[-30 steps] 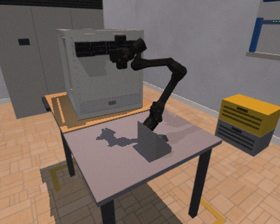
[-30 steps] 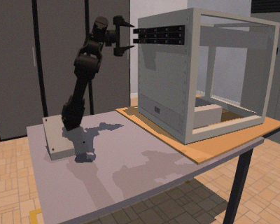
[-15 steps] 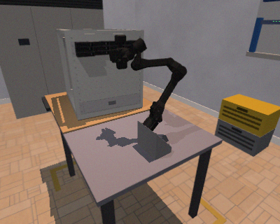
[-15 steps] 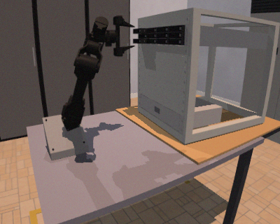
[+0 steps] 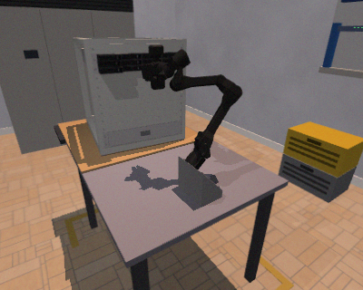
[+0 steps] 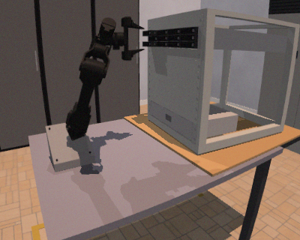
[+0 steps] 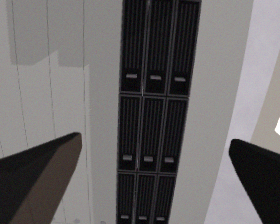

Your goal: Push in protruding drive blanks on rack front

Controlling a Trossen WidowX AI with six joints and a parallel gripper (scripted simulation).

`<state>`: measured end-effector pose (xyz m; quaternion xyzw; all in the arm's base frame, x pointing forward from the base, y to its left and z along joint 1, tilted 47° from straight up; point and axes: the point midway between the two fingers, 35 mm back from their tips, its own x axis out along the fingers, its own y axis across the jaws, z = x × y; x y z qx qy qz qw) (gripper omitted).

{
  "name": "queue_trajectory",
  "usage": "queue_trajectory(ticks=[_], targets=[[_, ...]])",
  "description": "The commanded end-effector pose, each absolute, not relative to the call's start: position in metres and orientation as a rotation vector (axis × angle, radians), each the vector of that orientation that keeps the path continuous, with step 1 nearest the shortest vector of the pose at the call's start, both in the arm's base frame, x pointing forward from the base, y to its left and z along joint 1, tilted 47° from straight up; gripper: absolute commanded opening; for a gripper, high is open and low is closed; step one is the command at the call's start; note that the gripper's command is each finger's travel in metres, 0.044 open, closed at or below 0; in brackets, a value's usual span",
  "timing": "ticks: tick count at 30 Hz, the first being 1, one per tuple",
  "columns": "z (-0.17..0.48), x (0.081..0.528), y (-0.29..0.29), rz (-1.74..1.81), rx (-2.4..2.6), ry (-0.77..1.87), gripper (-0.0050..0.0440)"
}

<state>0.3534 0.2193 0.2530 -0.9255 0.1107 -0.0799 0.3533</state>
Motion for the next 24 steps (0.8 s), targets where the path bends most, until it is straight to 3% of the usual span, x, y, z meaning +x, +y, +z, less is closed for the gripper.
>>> queue_trajectory(ticks=[1,11,12,24], targets=[[0.2591,0.354,0.2225,-0.217,-2.379,0.279,0.044],[0.2591,0.354,0.2225,-0.217,-2.379,0.279,0.044],[0.2591,0.354,0.2225,-0.217,-2.379,0.279,-0.005],[0.2591,0.354,0.2225,-0.217,-2.379,0.279,-0.005]])
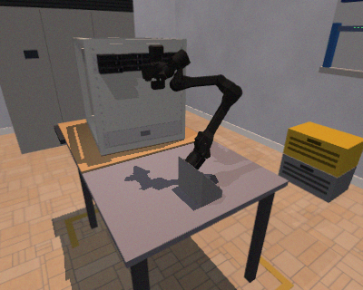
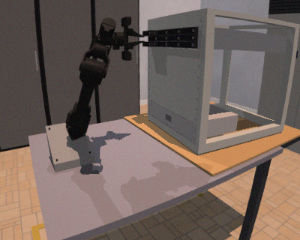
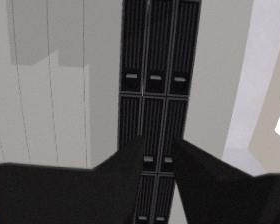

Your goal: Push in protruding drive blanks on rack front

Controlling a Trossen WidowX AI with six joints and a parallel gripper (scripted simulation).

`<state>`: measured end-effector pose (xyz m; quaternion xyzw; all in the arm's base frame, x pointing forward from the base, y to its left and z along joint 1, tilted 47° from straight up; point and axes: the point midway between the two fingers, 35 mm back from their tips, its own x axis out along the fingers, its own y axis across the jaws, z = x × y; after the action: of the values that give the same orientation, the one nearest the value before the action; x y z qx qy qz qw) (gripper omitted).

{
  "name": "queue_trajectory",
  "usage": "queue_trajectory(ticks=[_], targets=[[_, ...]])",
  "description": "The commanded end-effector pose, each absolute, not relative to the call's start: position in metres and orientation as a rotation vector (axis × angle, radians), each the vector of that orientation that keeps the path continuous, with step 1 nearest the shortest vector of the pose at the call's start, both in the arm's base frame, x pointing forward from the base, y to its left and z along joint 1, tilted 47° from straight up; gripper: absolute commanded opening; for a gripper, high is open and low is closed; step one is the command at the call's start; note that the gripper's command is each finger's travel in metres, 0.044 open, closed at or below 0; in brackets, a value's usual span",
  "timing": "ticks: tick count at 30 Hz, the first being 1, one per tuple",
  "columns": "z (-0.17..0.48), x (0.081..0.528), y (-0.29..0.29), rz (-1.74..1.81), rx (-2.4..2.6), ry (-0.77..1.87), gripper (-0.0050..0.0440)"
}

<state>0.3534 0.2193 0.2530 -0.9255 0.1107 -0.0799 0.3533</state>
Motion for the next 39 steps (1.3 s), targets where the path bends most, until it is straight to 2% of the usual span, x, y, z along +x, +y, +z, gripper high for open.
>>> queue_trajectory(ticks=[1,39], targets=[[0.259,0.354,0.223,-0.217,-2.379,0.279,-0.005],[0.247,0.364,0.238,-0.218,-2.38,0.275,-0.005]])
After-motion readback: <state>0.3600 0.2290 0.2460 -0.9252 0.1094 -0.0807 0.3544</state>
